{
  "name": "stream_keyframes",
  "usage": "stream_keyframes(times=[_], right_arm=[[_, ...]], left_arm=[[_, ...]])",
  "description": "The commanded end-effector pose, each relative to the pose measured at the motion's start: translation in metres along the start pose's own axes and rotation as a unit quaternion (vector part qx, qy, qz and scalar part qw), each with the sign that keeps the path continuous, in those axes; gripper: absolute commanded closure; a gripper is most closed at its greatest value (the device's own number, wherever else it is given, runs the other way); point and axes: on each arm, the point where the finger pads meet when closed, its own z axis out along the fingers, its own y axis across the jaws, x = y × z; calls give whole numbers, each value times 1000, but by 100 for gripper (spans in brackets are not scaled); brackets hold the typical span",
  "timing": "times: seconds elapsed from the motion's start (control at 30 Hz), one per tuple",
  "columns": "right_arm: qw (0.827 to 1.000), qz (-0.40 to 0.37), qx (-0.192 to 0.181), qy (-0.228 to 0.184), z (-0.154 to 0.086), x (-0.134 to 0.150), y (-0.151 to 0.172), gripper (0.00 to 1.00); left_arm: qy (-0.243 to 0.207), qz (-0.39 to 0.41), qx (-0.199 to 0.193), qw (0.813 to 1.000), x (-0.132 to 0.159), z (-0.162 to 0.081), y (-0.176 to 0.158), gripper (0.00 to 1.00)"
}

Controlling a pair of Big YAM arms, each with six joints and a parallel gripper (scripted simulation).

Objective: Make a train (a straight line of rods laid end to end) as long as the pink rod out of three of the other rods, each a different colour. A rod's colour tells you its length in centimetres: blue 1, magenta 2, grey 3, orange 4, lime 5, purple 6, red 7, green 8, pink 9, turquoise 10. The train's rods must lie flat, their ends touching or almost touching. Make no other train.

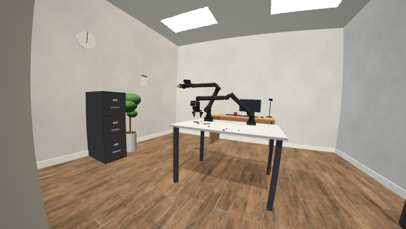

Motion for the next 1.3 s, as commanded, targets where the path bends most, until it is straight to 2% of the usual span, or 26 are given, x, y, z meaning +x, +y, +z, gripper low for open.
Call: stream_keyframes(times=[0.0,0.2,1.27], right_arm=[[1000,5,2,-18,-7,-12,-4,0],[1000,5,2,-18,-7,-12,-4,0],[1000,5,2,-18,-7,-12,-4,0]], left_arm=[[-7,-16,16,1000,-17,-13,-7,0],[-7,-7,16,1000,-4,-13,-12,0],[-7,-10,16,1000,-8,-13,-10,0]])
